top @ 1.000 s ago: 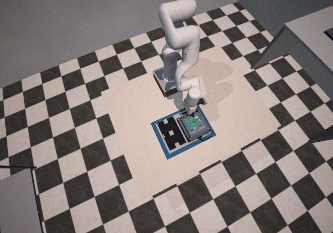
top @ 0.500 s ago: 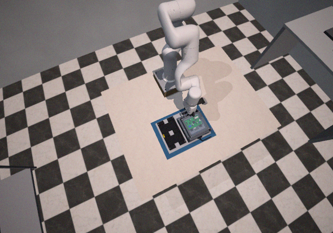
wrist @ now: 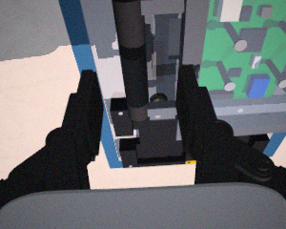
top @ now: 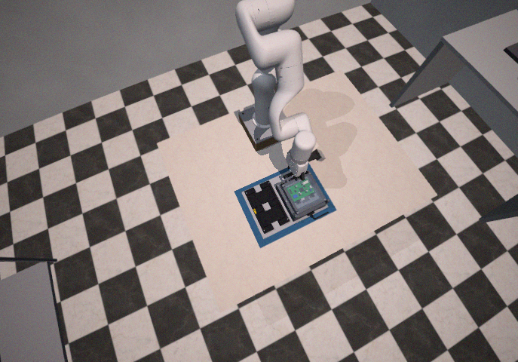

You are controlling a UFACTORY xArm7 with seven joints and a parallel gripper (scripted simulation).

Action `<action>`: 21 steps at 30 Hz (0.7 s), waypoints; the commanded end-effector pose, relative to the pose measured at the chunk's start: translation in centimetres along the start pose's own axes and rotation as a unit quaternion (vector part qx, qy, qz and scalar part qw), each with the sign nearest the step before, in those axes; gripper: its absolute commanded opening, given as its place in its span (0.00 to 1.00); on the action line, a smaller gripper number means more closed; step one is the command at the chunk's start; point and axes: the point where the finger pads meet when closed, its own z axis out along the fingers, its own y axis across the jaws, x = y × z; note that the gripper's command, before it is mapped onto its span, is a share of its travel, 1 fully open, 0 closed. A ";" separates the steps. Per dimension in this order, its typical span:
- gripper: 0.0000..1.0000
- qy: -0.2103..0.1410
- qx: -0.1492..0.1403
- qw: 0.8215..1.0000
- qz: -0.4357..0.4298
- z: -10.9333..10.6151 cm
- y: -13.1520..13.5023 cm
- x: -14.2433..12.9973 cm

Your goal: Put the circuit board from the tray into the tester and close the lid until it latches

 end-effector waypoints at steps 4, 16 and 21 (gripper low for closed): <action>0.51 -0.001 0.002 1.000 0.000 -2.2 -0.1 0.0; 0.51 -0.001 0.002 1.000 0.000 -5.1 -0.1 0.0; 0.51 -0.001 0.002 1.000 0.000 -6.1 -0.1 0.0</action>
